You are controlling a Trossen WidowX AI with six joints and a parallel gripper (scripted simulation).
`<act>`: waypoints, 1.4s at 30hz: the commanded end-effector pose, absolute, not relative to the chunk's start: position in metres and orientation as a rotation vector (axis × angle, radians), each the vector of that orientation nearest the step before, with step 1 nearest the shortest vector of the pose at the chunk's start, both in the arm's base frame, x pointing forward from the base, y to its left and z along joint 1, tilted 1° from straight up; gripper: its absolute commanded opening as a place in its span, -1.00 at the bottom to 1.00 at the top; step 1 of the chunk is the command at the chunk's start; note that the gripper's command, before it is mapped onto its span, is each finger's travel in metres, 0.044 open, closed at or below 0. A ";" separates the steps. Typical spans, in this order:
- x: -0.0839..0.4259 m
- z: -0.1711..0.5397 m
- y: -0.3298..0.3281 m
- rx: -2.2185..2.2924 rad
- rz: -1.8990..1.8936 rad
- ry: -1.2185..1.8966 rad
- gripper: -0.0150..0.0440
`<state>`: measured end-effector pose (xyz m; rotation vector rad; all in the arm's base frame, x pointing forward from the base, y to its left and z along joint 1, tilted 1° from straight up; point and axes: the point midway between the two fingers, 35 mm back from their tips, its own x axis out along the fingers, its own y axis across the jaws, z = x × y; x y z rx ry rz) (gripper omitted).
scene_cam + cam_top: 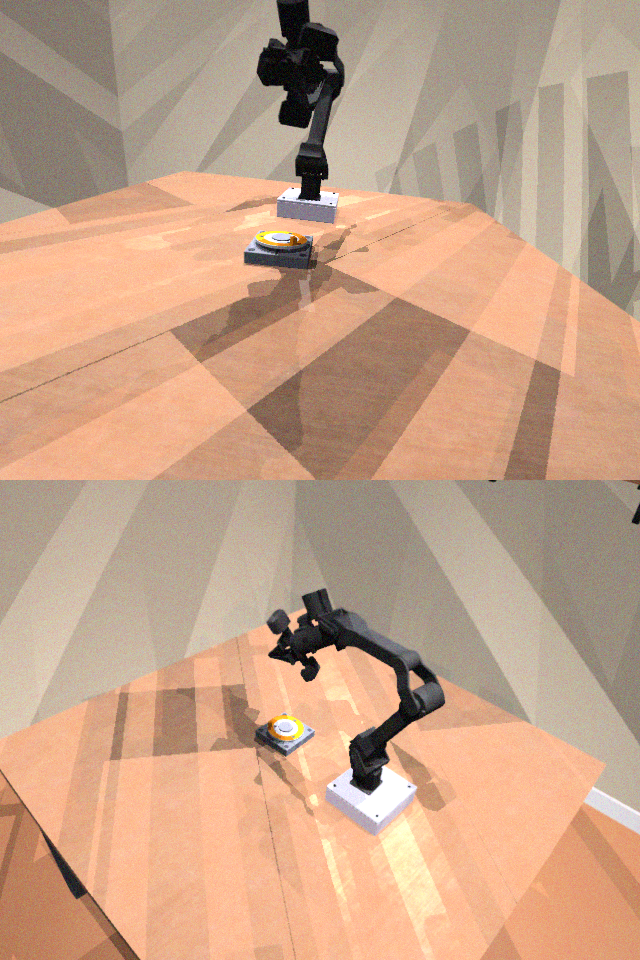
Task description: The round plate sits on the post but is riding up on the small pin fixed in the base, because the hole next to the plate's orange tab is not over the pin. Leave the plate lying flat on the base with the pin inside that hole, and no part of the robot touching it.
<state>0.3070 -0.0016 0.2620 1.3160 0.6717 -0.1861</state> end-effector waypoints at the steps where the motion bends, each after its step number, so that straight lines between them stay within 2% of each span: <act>1: 0.333 0.213 -0.004 0.969 -0.247 0.900 -0.49; 15: 0.340 0.088 0.007 0.076 -0.055 1.528 -0.49; 30: 0.338 0.085 0.009 0.061 -0.048 1.538 -0.49; 42: 0.338 0.037 0.010 0.061 -0.048 1.538 -0.49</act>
